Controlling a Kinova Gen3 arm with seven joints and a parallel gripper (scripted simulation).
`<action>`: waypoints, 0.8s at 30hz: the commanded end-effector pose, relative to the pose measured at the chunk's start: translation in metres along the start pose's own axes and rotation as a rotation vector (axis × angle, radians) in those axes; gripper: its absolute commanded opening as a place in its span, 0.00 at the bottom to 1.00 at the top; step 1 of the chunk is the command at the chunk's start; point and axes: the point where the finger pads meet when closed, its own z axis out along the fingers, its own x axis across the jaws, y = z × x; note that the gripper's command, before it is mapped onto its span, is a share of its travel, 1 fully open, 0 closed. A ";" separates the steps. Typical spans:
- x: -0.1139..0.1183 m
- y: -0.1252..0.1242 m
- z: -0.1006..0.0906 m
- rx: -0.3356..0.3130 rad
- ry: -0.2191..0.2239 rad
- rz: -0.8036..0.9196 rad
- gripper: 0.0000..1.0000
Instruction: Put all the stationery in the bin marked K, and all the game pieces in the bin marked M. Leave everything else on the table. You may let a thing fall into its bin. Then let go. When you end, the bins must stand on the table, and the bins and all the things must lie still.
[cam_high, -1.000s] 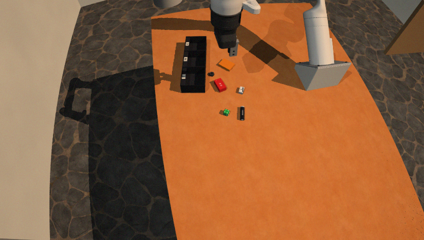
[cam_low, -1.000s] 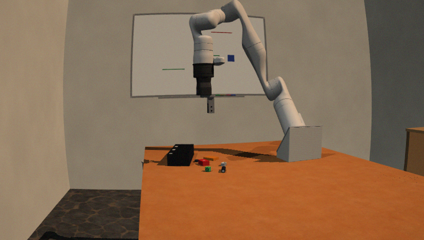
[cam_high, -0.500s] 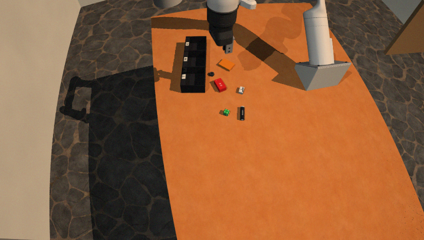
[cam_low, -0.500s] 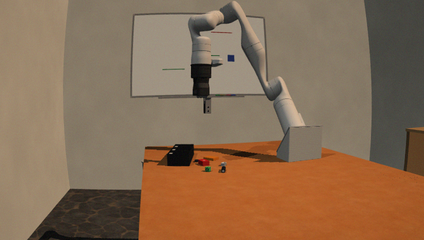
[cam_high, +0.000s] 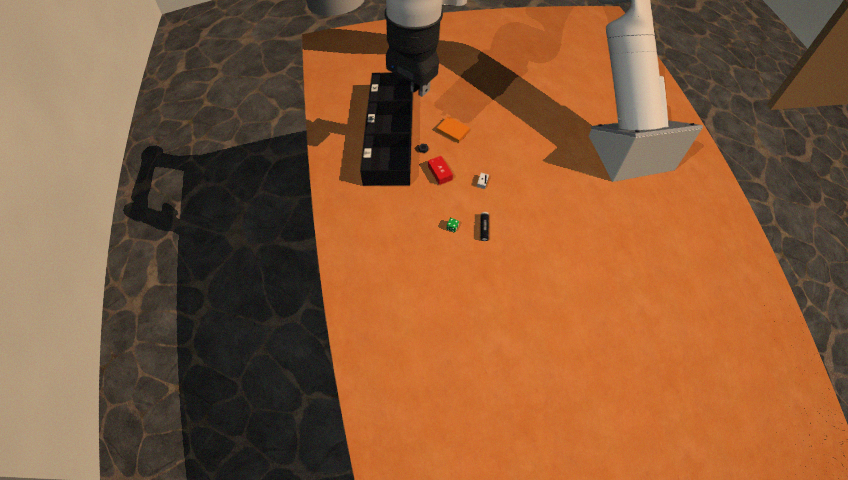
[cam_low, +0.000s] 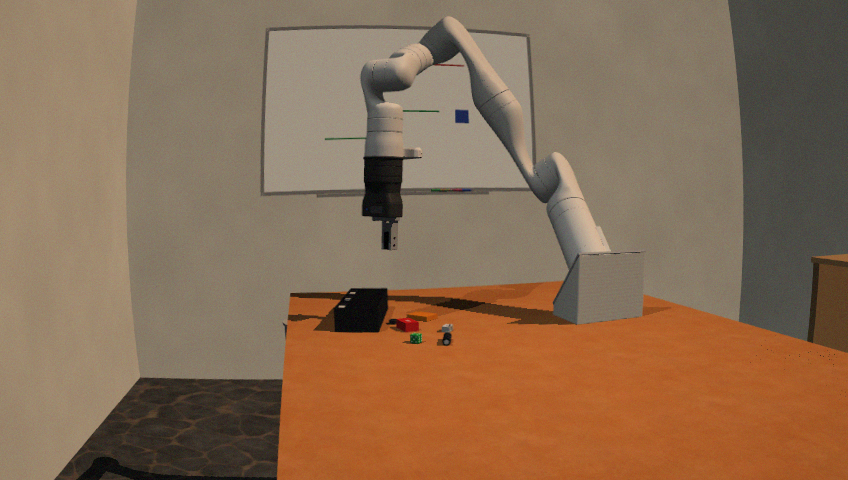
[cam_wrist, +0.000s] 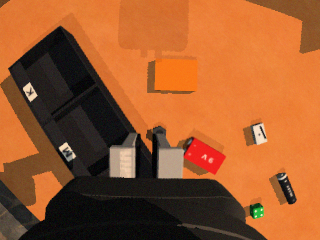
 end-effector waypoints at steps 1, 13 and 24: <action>-0.025 -0.015 0.017 0.012 0.034 -0.153 0.31; -0.092 -0.041 0.059 0.002 0.028 -0.616 0.31; -0.116 -0.050 0.074 -0.004 0.023 -1.043 0.31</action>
